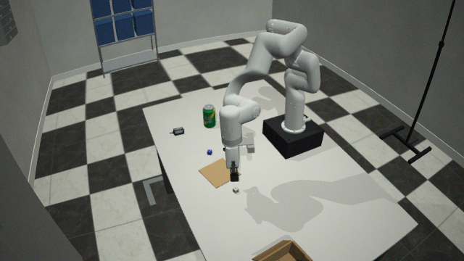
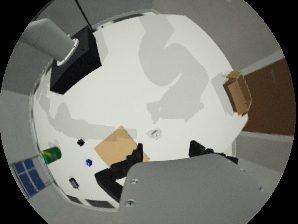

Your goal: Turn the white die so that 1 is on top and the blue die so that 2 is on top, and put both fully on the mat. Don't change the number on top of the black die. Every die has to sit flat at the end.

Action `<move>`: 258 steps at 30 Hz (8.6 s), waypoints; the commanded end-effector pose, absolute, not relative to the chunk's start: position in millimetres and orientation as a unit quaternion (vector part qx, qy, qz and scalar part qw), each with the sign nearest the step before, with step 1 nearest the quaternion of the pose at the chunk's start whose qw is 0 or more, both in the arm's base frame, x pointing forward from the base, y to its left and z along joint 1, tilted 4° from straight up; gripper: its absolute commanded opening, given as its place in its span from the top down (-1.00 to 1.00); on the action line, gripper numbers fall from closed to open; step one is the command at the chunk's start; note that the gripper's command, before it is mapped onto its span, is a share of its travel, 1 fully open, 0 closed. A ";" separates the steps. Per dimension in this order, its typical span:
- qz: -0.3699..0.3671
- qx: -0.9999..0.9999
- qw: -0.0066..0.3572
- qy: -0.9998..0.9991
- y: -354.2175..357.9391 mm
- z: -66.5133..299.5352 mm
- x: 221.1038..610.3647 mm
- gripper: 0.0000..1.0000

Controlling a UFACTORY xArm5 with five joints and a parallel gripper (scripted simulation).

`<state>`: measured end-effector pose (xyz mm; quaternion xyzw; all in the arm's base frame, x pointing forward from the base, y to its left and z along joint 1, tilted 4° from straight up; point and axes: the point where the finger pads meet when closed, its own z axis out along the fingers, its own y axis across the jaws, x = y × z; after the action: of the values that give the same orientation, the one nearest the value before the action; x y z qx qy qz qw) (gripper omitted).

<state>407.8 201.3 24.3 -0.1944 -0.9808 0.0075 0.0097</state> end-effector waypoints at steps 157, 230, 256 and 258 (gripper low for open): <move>0.010 -0.971 -0.002 -0.240 193.9 -30.9 401.8 0.28; 0.009 -0.971 -0.002 -0.240 192.1 -57.9 402.1 0.28; 0.009 -0.971 -0.002 -0.240 191.5 -57.8 404.0 0.28; 0.009 -0.971 -0.002 -0.240 191.5 -57.8 404.0 0.28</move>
<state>402.7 190.9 -59.0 -0.9708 -0.2395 0.0111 -0.0023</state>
